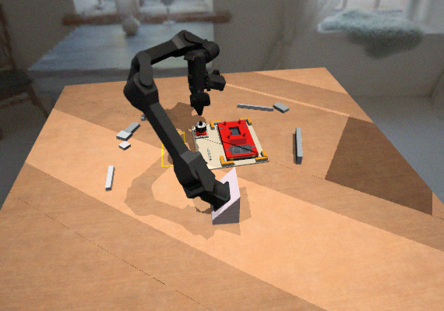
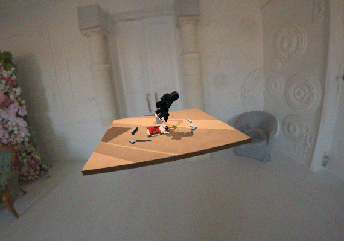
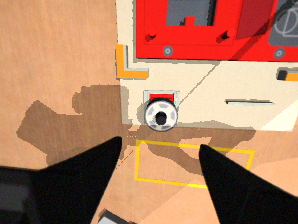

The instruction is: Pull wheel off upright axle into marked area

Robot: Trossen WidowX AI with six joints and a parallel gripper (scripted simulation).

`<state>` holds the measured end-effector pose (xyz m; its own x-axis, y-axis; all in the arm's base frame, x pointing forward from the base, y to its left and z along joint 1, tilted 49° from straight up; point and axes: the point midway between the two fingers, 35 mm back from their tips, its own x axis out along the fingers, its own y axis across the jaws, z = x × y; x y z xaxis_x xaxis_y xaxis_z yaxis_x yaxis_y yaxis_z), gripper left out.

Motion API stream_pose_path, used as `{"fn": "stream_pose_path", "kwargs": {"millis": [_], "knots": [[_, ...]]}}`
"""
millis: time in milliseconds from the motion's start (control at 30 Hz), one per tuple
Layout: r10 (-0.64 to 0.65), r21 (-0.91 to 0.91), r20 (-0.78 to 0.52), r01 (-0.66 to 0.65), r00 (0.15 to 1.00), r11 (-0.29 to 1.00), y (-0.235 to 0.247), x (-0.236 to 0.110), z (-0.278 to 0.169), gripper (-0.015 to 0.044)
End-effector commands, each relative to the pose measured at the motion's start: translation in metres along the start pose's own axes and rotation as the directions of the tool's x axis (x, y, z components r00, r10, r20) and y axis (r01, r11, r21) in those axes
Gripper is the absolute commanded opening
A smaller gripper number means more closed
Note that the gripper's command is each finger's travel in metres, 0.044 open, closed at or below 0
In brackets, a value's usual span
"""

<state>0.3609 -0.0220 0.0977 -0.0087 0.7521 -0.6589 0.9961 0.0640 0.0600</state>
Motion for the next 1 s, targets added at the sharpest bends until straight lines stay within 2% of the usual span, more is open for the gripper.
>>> {"fn": "stream_pose_path", "kwargs": {"millis": [0,333,567,700,967], "knots": [[-0.004,0.003,0.004,0.004,1.0,1.0,0.0,0.01,0.002,0.03],[-0.004,0.002,0.0,0.004,1.0,1.0,-0.001,0.07,0.001,0.03],[-0.004,0.002,0.0,0.004,1.0,1.0,-0.001,0.074,0.0,0.03],[-0.007,-0.002,0.005,0.007,1.0,1.0,-0.001,0.07,0.001,0.0195],[-0.007,-0.002,0.005,0.007,1.0,1.0,-0.001,0.07,0.001,0.0142]]}}
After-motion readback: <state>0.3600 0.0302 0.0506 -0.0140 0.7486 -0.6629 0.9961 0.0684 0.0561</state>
